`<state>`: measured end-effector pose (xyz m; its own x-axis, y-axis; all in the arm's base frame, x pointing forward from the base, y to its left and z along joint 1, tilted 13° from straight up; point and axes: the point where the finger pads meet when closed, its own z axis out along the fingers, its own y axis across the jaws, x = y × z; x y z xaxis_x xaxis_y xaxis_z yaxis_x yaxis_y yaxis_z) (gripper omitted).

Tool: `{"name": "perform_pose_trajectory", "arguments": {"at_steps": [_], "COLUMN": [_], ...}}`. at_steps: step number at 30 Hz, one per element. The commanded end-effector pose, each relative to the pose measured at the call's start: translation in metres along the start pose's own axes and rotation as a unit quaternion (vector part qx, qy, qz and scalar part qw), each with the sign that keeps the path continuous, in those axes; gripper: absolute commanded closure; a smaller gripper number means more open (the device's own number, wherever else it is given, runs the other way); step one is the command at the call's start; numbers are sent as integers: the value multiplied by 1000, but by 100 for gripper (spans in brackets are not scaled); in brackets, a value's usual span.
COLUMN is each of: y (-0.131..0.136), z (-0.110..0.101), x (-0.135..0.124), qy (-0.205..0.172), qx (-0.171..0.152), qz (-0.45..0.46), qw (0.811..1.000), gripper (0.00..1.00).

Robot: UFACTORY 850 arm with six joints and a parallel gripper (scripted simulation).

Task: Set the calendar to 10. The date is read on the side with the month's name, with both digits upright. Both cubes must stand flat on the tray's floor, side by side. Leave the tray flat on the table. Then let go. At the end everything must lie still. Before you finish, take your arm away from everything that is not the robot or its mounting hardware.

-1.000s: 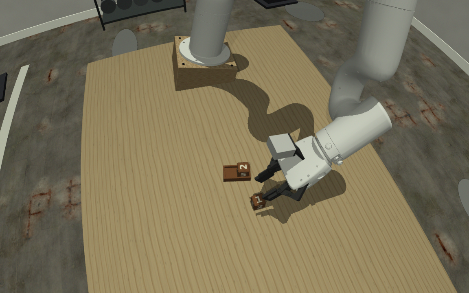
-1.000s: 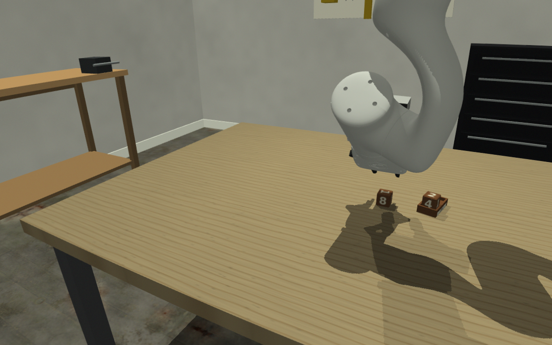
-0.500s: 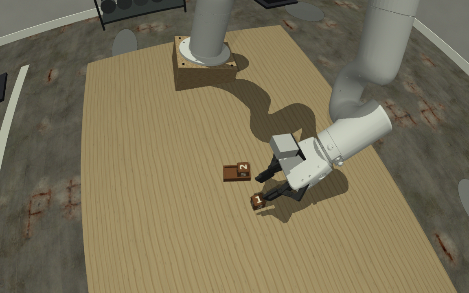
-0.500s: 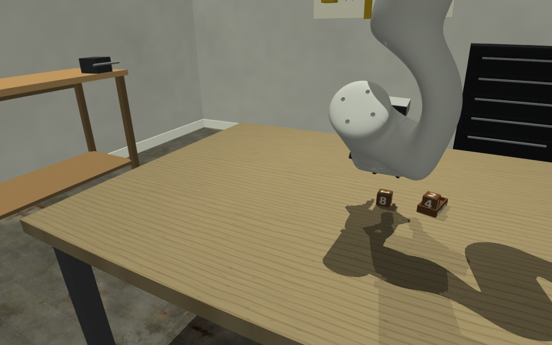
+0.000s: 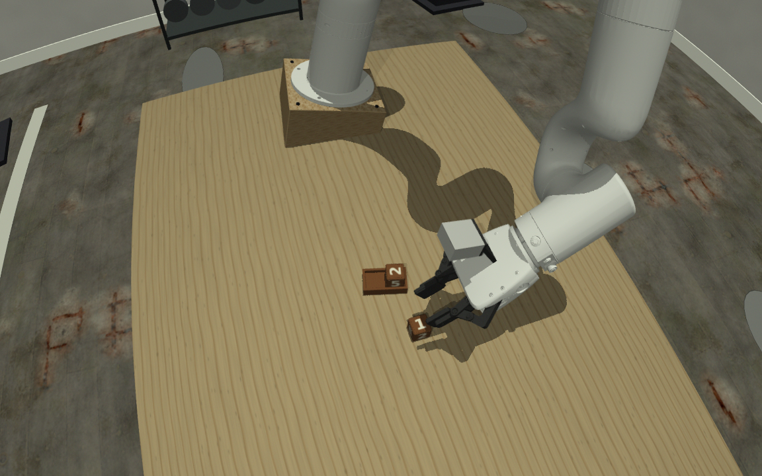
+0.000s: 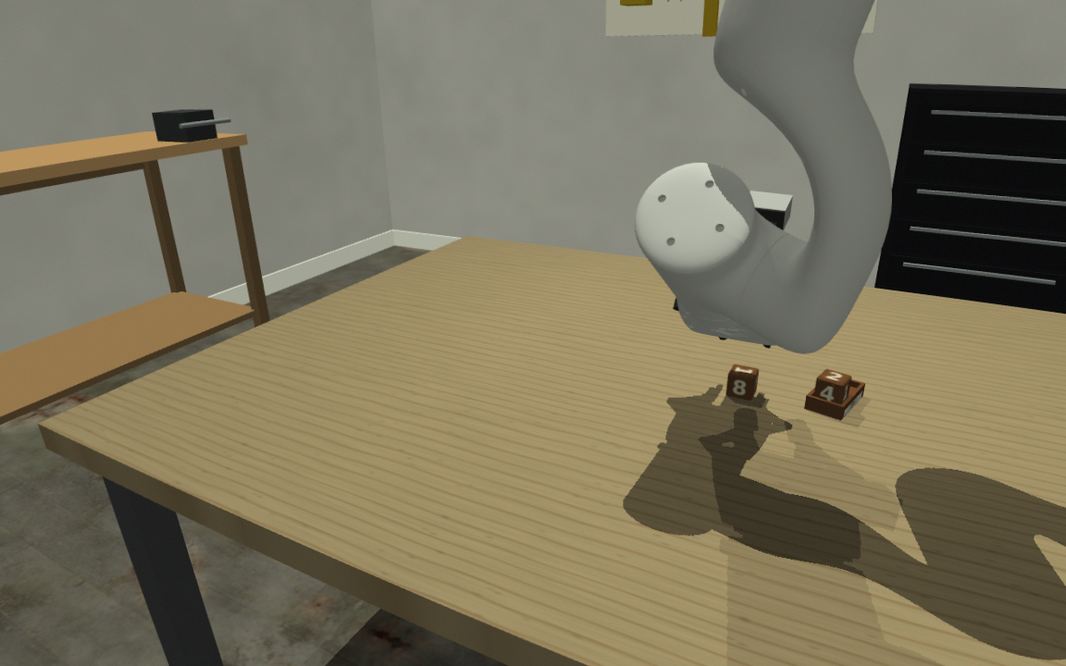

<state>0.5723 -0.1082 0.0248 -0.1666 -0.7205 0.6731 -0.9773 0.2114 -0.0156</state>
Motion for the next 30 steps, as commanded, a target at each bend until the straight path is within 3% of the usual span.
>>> {"name": "perform_pose_trajectory", "arguments": {"at_steps": [1, 30], "y": [-1, -1], "z": [2, 28], "x": [-3, -40], "qy": [0, 0], "qx": [1, 1], "qz": [1, 1], "qw": [1000, 1000], "gripper": [53, 53]}}
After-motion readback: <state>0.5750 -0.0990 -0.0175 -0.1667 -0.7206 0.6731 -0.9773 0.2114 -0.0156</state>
